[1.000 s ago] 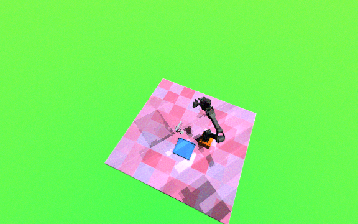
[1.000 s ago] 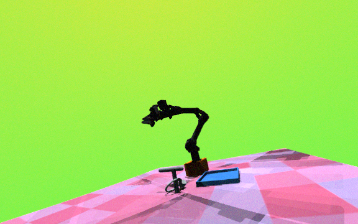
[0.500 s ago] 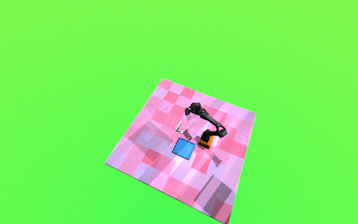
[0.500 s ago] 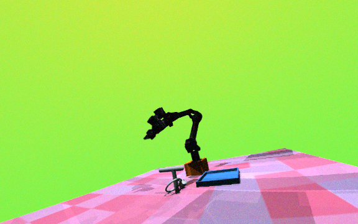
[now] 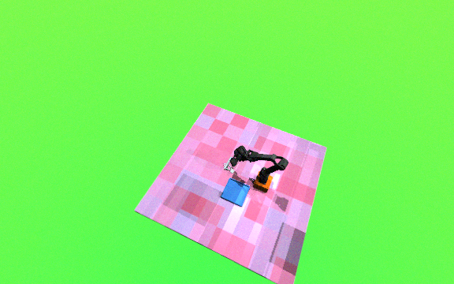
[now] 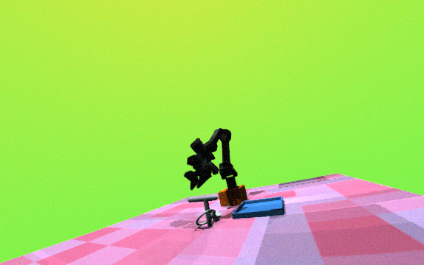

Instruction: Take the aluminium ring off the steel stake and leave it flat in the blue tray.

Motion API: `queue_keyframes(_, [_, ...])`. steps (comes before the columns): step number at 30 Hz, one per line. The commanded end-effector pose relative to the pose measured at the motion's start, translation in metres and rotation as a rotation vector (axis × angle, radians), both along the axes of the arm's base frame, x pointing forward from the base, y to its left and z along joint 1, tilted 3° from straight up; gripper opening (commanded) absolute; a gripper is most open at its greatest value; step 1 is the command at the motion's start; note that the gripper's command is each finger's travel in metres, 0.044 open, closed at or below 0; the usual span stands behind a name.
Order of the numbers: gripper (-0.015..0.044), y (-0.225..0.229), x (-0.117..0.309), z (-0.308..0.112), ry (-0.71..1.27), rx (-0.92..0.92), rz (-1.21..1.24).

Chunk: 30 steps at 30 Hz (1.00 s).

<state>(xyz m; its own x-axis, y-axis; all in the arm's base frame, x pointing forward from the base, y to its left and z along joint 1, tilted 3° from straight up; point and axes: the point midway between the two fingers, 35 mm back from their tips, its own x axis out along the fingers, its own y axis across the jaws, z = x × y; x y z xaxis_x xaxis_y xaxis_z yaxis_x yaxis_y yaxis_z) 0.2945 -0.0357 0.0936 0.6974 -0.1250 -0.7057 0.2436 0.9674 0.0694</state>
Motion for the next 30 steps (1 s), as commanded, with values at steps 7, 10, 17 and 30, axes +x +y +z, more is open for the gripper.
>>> queue_keyframes(7, [0.02,0.048,-0.039,-0.08,0.222,-0.069,0.17])
queue_keyframes(10, [0.02,0.055,-0.047,-0.09,0.254,-0.077,0.193])
queue_keyframes(17, [0.02,0.055,-0.045,-0.093,0.254,-0.077,0.193])
queue_keyframes(30, [0.02,0.054,-0.033,-0.11,0.253,-0.077,0.193])
